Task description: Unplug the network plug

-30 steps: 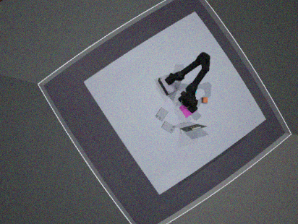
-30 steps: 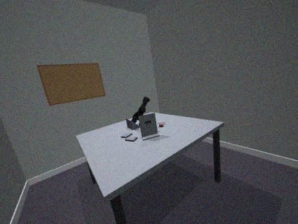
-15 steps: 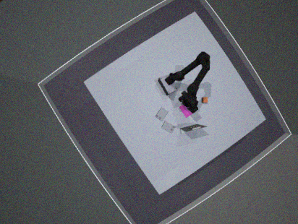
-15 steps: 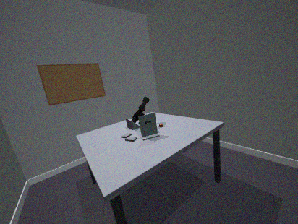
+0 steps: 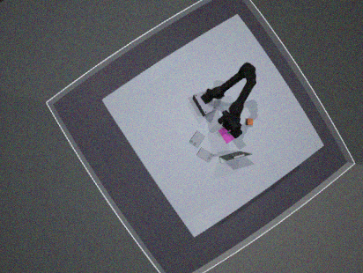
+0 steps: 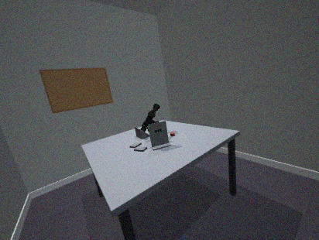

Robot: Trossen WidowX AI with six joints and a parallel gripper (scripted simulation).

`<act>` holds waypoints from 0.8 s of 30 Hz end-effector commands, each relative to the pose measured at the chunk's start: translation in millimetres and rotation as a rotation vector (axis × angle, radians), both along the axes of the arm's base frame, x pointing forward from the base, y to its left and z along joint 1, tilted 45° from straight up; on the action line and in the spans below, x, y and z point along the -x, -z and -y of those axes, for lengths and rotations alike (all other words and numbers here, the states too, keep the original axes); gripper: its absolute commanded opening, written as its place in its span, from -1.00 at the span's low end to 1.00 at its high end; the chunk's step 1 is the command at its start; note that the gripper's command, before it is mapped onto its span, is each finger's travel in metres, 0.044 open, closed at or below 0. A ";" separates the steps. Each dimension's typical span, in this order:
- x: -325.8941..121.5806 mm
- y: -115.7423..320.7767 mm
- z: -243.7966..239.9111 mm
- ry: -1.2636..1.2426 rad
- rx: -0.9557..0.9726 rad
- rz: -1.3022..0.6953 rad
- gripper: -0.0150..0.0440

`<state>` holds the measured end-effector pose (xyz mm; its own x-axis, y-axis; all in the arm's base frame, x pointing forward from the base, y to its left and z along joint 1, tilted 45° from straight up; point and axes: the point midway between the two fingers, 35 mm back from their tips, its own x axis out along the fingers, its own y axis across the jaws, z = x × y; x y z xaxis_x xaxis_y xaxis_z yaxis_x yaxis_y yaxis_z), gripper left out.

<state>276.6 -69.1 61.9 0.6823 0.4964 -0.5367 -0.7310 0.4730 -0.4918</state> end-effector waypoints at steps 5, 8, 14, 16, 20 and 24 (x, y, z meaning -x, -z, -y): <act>2.0 -8.1 6.5 -0.004 0.001 0.006 0.04; 2.9 -10.8 8.9 -0.004 0.001 0.006 0.04; 4.9 -16.5 13.7 -0.004 0.000 0.007 0.04; 5.6 -18.5 15.2 -0.004 -0.001 0.007 0.04; 7.1 -22.5 18.2 -0.003 -0.002 0.008 0.04; 8.7 -26.6 21.2 -0.003 -0.003 0.010 0.04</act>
<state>268.9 -88.2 84.3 0.6840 0.4976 -0.5334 -0.7295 0.4753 -0.4920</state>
